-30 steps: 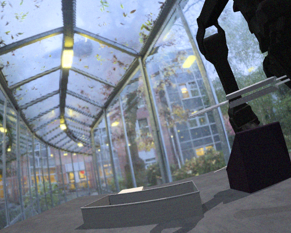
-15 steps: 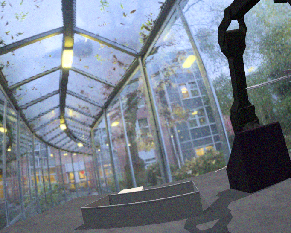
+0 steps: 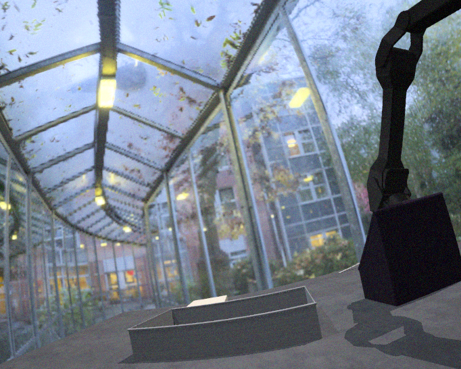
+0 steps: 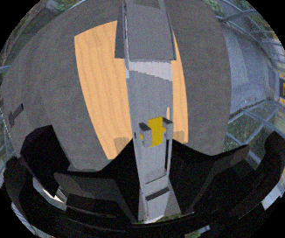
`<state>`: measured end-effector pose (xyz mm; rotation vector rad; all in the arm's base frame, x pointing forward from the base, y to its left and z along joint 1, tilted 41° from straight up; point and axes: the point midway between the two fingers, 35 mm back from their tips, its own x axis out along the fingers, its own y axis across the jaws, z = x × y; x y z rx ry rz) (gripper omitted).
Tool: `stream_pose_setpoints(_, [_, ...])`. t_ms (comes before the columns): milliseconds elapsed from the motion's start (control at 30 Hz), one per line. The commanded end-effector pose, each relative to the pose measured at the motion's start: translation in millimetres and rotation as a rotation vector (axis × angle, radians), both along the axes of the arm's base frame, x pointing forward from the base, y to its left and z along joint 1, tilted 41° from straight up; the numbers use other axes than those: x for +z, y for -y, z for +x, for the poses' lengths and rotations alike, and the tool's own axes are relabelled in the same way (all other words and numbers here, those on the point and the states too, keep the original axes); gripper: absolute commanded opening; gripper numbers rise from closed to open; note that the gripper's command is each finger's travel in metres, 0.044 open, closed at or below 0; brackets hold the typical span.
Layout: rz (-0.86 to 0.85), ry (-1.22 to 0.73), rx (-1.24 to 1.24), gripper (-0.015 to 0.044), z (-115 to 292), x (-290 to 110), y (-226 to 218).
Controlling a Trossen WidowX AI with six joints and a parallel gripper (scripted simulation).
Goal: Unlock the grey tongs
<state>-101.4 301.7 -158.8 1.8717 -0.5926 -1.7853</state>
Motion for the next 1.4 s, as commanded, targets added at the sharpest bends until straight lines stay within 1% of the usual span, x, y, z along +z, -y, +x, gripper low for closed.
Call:
stream_pose_setpoints(0, [-0.017,-0.059,0.070,-0.0150,-29.0,-2.1,10.4])
stream_pose_setpoints(100, [-0.024,-0.077,0.094,-0.0150,-38.6,-2.3,14.9])
stream_pose_setpoints(300, [-0.027,-0.083,0.090,-0.0150,-38.4,-2.3,15.1])
stream_pose_setpoints(400, [-0.058,-0.132,0.058,-0.0150,-37.1,-1.5,17.1])
stream_pose_setpoints(633, [-0.162,-0.374,-0.112,-0.0150,-32.5,5.4,20.2])
stream_pose_setpoints(833, [-0.200,-0.590,-0.282,-0.0150,-28.3,15.1,13.9])
stream_pose_setpoints(1033, [-0.185,-0.800,-0.465,-0.0150,-20.9,26.4,-0.7])
stream_pose_setpoints(1200, [-0.132,-0.963,-0.629,-0.0150,-9.8,35.7,-18.4])
stream_pose_setpoints(1267, [-0.113,-1.002,-0.671,-0.0150,-6.0,37.9,-23.6])
stream_pose_setpoints(1367, [-0.110,-1.007,-0.677,-0.0150,-5.5,38.2,-24.3])
